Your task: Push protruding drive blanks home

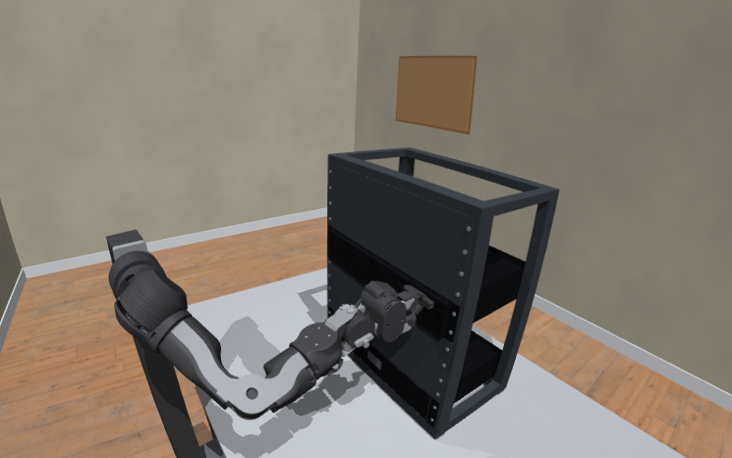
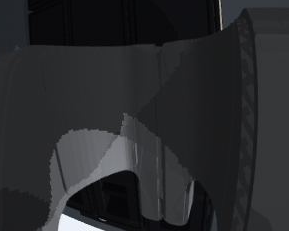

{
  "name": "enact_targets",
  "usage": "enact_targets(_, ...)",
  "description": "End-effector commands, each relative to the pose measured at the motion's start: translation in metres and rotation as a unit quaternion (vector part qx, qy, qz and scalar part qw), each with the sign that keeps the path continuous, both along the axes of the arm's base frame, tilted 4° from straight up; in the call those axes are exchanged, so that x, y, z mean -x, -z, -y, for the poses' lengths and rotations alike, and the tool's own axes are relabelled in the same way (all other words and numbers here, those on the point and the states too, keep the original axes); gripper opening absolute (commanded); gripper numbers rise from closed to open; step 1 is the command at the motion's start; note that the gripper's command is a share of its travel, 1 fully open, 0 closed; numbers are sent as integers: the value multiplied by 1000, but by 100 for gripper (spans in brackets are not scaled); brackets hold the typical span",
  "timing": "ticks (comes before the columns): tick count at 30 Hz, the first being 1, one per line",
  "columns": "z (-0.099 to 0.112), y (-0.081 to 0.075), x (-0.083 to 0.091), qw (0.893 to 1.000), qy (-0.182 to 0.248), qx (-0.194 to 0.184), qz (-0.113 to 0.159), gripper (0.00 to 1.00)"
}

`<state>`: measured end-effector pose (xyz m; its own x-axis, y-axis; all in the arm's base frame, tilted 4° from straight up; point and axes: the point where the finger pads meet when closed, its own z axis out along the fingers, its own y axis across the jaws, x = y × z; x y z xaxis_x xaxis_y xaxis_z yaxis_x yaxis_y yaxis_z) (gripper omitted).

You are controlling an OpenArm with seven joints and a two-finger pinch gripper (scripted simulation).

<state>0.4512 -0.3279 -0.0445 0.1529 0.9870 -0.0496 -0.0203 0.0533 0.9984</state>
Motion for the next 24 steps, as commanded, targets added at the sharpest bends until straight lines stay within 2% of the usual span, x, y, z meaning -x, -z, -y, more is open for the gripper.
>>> enact_targets(1, -1, 0, -1, 1000, -2, 1, -2, 0)
enact_targets(24, -1, 0, -5, 1000, -2, 1, -2, 0)
